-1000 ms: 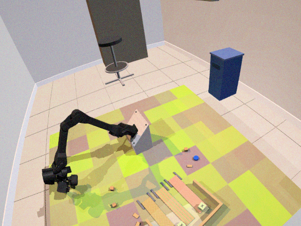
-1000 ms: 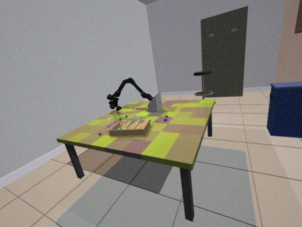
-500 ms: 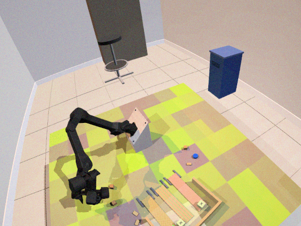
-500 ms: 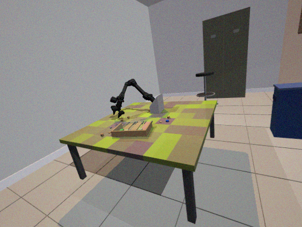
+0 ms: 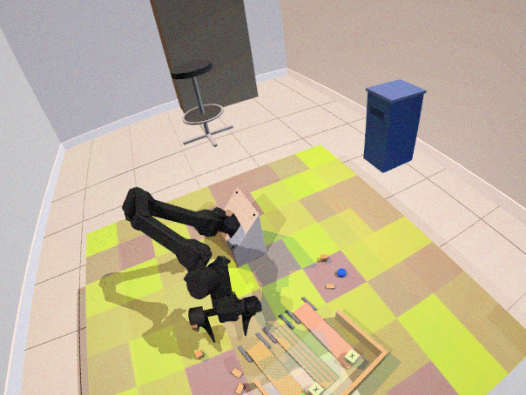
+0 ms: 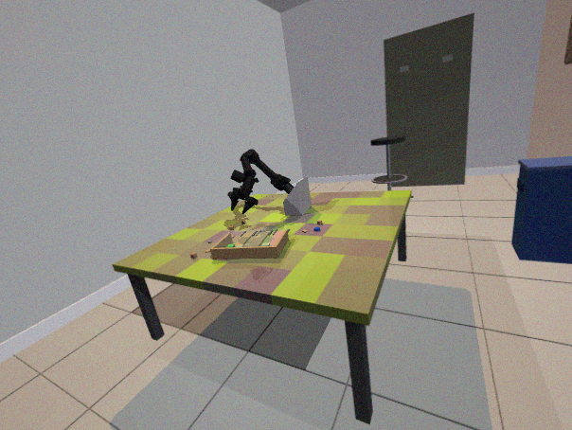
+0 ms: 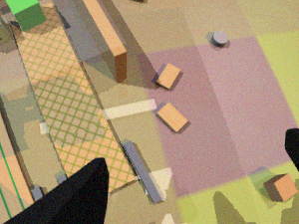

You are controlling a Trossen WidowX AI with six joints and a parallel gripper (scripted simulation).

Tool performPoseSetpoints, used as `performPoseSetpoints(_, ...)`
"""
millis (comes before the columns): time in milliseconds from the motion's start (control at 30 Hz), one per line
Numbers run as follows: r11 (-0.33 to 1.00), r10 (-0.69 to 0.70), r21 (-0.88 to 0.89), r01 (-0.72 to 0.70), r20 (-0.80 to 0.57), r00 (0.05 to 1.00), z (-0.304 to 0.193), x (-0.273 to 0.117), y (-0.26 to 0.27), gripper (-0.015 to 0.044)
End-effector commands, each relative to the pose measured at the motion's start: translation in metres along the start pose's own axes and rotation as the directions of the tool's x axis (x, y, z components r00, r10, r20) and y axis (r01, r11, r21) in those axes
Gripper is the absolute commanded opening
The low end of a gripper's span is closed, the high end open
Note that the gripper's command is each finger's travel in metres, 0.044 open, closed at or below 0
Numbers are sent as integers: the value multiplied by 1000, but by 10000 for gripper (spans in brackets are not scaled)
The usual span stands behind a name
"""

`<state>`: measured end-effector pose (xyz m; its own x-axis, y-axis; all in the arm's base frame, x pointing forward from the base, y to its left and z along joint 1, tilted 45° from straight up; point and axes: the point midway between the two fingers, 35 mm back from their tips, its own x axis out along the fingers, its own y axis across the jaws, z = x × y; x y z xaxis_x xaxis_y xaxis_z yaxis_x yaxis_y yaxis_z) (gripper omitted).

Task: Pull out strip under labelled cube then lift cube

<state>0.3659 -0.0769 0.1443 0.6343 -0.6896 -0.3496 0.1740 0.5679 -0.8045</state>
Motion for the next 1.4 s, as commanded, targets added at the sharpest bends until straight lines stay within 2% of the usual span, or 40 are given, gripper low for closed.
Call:
performPoseSetpoints(0, 996, 87, 5, -88, 118, 989, 6, -43, 58, 400)
performPoseSetpoints(267, 971, 232, -18, -238, 297, 926, -8, -117, 130, 400)
performPoseSetpoints(1000, 970, 235, -18, -241, 300, 924, -9, -119, 131, 400)
performPoseSetpoints(1100, 967, 254, -39, -253, 249, 934, -5, -112, 141, 321)
performPoseSetpoints(1367, 942, 309, -112, -316, -75, 948, 0, -73, 188, 111)
